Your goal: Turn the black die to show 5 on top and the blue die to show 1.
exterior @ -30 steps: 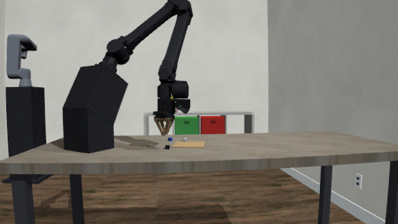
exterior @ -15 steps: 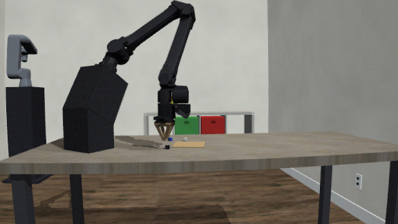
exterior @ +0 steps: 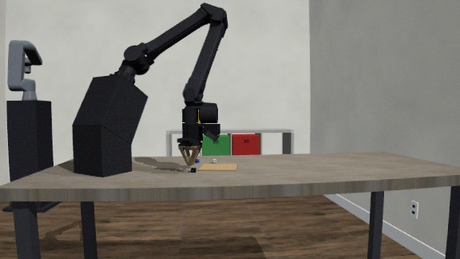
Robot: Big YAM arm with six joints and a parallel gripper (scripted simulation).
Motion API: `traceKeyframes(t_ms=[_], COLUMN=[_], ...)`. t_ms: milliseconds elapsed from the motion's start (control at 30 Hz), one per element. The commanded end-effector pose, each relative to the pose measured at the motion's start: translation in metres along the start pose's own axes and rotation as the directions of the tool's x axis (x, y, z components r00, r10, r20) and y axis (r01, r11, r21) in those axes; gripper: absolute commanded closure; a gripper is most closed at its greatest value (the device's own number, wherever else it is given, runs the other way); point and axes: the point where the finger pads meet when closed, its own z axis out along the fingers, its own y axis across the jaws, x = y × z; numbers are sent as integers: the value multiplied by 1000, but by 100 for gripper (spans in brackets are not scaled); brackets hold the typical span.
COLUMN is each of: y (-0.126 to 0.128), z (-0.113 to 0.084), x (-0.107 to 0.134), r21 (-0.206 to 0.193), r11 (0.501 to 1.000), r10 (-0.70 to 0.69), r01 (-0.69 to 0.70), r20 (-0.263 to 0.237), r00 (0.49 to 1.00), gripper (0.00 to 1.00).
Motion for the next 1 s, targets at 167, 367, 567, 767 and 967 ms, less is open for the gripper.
traceKeyframes(t_ms=[167,367,567,767,967], y=[3,3,3,3,3], z=[2,2,2,2,2], x=[-4,-4,-4,-4,-4], r21=[0,0,0,0,0], r11=[1000,1000,1000,1000,1000], r10=[-7,-8,-8,-8,-8], r01=[7,8,8,8,8], r20=[9,9,9,9,9], r00=[1000,1000,1000,1000,1000], gripper=[69,69,69,69,69])
